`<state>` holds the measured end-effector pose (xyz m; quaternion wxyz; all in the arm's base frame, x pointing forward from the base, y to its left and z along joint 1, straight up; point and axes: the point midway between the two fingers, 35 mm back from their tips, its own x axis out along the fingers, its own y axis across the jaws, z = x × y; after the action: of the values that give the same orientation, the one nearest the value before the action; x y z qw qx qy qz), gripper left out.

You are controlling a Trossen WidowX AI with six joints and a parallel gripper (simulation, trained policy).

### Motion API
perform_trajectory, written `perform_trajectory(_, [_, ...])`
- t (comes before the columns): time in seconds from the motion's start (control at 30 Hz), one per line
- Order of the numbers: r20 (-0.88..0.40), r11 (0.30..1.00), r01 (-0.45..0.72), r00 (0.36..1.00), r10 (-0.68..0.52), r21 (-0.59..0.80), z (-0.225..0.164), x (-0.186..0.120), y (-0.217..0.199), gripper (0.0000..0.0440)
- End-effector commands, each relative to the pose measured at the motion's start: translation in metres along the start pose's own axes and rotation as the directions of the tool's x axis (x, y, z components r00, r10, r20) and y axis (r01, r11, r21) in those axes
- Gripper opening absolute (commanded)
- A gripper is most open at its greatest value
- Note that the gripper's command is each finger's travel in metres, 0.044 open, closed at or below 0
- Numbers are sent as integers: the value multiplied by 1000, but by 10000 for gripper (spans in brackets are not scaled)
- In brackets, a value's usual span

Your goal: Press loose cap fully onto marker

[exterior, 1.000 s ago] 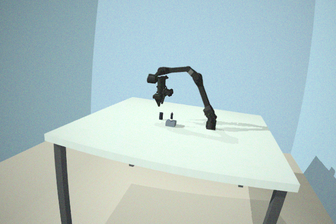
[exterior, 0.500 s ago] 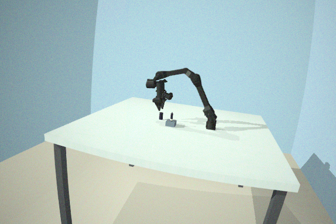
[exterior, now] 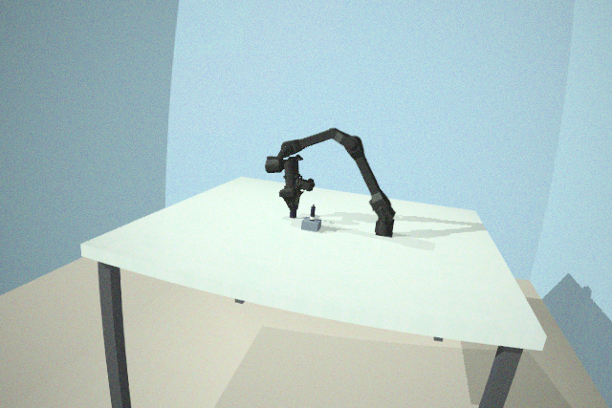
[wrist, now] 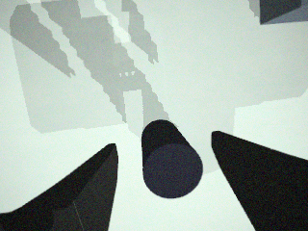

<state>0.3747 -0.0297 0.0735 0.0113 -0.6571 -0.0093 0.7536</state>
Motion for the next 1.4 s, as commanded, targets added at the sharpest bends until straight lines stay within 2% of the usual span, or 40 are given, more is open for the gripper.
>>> perform_trajectory(0.0, [20, 1000, 3, 1000, -2, -20, 2, 10, 0, 259])
perform_trajectory(0.1, [21, 999, -5, 1000, 5, -34, 3, 13, 0, 223])
perform_trajectory(0.27, [8, 998, -19, 1000, 20, -56, 5, 5, 0, 91])
perform_trajectory(0.3, [3, 998, -18, 1000, 19, -58, 6, 2, -1, 84])
perform_trajectory(0.73, [-74, 991, -43, 997, 34, -126, 13, -46, -22, 76])
perform_trajectory(1.37, [-34, 979, -30, 999, 24, -202, 65, -82, -83, 43])
